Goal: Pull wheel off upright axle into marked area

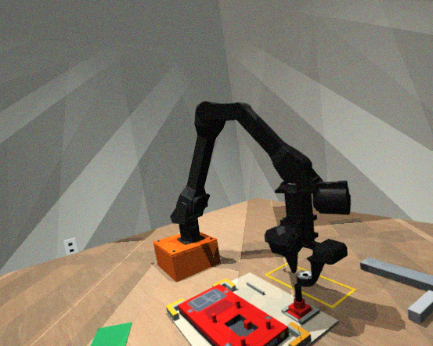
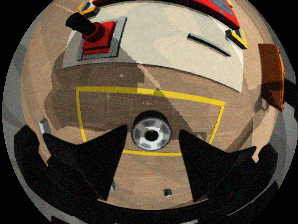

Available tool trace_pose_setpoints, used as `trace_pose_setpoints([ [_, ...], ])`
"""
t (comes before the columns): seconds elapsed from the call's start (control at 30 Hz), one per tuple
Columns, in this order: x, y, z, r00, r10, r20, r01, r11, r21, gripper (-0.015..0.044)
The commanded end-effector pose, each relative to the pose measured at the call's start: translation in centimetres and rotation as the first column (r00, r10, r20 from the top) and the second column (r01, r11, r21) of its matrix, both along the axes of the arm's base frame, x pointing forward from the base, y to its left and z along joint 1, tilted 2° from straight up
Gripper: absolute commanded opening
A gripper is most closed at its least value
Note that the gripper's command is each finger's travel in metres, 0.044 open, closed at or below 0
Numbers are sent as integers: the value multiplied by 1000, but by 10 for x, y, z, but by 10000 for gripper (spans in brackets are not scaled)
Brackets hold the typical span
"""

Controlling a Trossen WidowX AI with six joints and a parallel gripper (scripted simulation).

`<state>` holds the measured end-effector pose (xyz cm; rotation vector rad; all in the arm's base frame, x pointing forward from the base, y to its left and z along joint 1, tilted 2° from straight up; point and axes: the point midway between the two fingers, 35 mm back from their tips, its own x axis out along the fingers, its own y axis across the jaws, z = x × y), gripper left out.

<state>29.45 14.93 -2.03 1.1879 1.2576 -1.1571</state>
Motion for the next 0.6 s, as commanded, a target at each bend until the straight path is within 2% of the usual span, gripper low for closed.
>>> trace_pose_setpoints([
  [0.0, 3, 1, 20, 1000, -1, 12, 1, 1000, 7, 300],
  [0.13, 2, -1, 53, 1000, -2, 16, 2, 1000, 10, 300],
  [0.27, 1, -1, 58, 1000, -3, 16, 3, 1000, 10, 300],
  [0.43, -15, -10, 65, 1000, -5, 16, 4, 1000, 8, 431],
  [0.57, -37, -22, 80, 1000, -4, 14, 4, 1000, 8, 440],
])
